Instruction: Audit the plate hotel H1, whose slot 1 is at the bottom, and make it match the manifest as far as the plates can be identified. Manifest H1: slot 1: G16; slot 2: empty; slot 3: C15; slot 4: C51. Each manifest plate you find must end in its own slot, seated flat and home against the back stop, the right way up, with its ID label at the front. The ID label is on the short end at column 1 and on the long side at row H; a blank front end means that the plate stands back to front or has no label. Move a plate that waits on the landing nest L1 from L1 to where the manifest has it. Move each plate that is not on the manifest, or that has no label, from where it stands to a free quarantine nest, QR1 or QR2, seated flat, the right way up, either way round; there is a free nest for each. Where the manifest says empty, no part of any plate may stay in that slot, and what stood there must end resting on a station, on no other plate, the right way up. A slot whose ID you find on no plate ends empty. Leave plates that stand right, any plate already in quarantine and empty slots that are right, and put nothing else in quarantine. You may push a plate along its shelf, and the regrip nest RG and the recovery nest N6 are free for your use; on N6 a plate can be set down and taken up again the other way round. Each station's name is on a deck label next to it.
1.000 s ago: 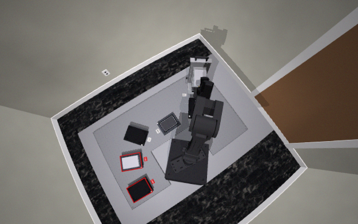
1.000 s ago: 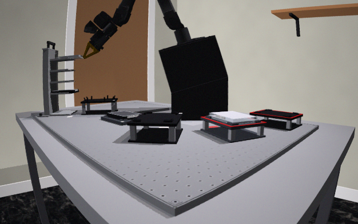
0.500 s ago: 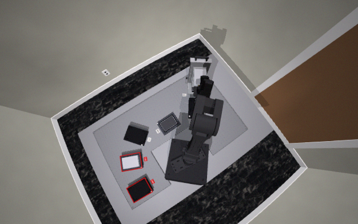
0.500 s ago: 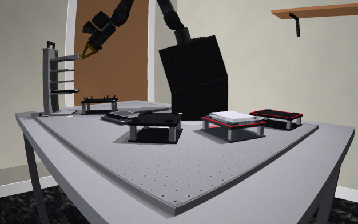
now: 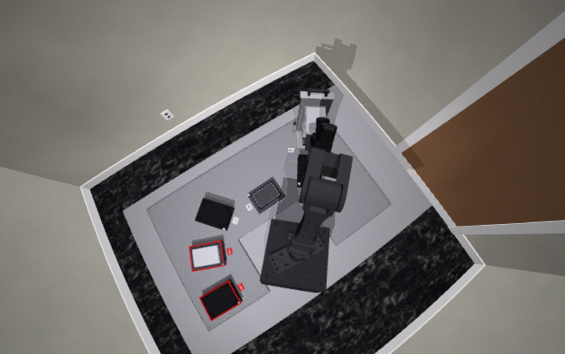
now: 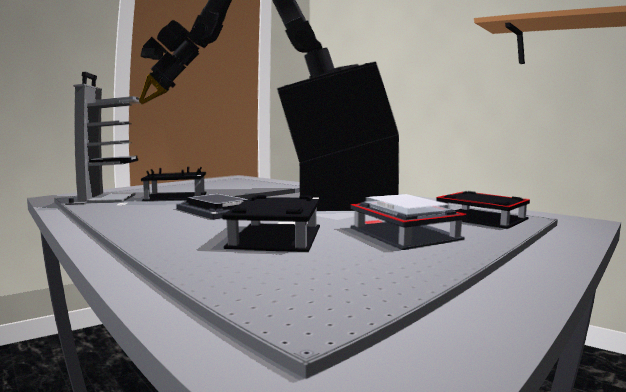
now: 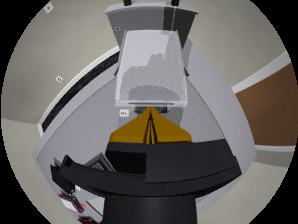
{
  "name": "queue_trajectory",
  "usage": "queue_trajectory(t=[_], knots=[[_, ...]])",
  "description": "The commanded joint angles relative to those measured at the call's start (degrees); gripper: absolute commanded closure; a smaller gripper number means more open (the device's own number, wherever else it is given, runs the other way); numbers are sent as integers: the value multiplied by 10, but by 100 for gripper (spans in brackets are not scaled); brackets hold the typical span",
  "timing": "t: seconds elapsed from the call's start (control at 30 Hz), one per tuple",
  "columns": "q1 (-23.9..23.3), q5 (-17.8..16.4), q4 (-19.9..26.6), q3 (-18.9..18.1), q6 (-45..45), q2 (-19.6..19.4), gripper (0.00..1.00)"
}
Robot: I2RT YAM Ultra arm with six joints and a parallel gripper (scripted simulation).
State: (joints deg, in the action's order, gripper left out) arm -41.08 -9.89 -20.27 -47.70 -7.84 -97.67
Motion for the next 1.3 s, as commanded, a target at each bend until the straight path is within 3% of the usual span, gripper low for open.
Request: queue_trajectory(t=[0.0, 1.27], knots=[[0, 0, -1, -8, 0, 4, 100], [7, 7, 19, -58, 4, -25, 100]])
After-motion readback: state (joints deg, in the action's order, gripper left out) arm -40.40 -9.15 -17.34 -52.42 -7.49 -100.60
